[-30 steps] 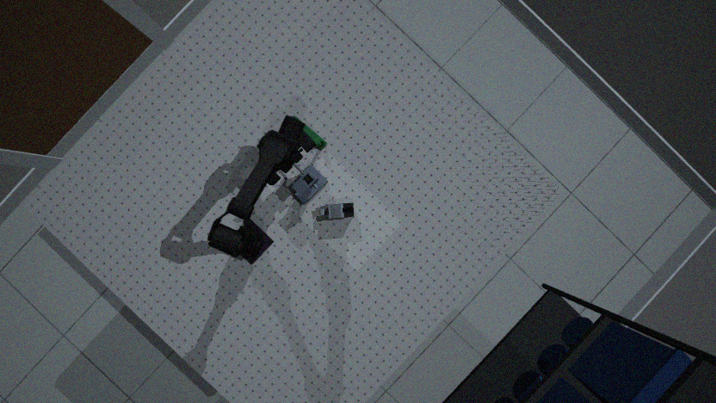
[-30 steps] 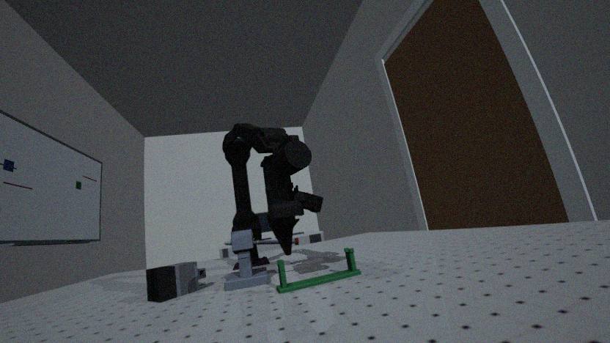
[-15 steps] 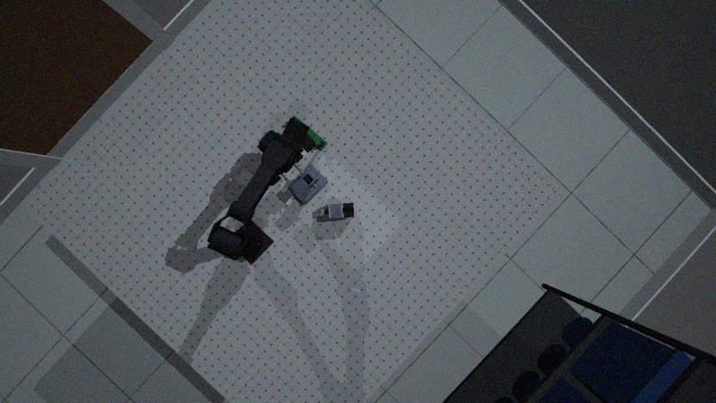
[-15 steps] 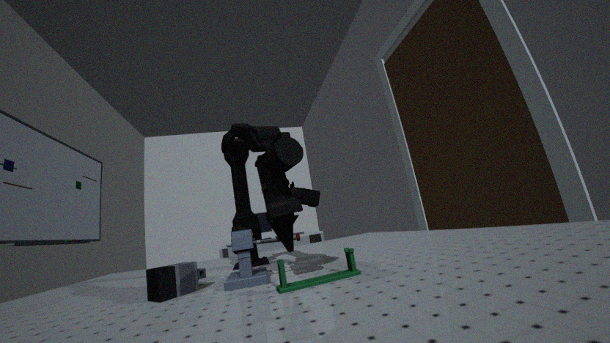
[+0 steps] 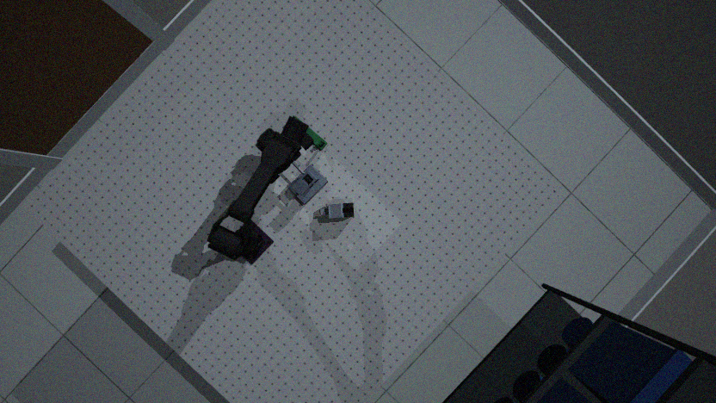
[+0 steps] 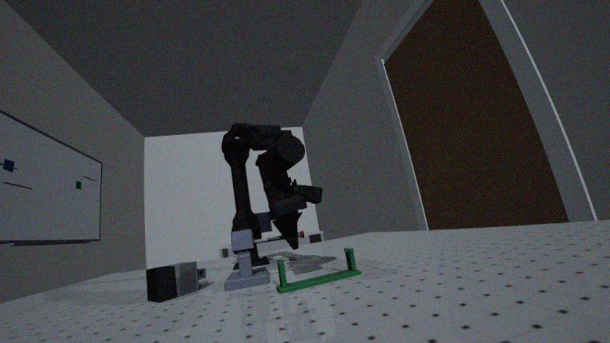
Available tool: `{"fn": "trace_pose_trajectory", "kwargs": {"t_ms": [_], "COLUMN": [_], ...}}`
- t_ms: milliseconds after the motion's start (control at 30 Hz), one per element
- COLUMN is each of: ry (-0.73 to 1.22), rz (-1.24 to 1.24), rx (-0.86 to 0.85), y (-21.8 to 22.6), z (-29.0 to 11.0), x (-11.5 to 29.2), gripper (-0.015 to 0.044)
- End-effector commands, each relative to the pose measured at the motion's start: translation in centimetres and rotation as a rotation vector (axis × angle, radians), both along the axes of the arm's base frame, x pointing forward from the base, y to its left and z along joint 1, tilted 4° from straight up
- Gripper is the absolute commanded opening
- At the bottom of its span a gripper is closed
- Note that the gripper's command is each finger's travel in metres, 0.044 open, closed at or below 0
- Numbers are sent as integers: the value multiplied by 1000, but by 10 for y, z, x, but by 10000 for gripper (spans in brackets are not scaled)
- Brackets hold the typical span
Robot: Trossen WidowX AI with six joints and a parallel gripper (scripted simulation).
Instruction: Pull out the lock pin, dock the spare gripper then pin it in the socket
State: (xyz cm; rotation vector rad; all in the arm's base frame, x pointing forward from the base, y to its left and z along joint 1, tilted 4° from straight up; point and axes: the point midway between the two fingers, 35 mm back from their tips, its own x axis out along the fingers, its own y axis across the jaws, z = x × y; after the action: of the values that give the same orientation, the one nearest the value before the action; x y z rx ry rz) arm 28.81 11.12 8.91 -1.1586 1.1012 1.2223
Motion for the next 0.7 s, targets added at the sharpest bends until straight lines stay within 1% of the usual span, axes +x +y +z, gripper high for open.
{"fn": "trace_pose_trajectory", "kwargs": {"t_ms": [0,667], "ry": [-1,-1], "rz": [-1,-1], "rx": [6,3], "y": [4,18], "z": [2,2], "x": [1,1], "gripper": [0,0]}}
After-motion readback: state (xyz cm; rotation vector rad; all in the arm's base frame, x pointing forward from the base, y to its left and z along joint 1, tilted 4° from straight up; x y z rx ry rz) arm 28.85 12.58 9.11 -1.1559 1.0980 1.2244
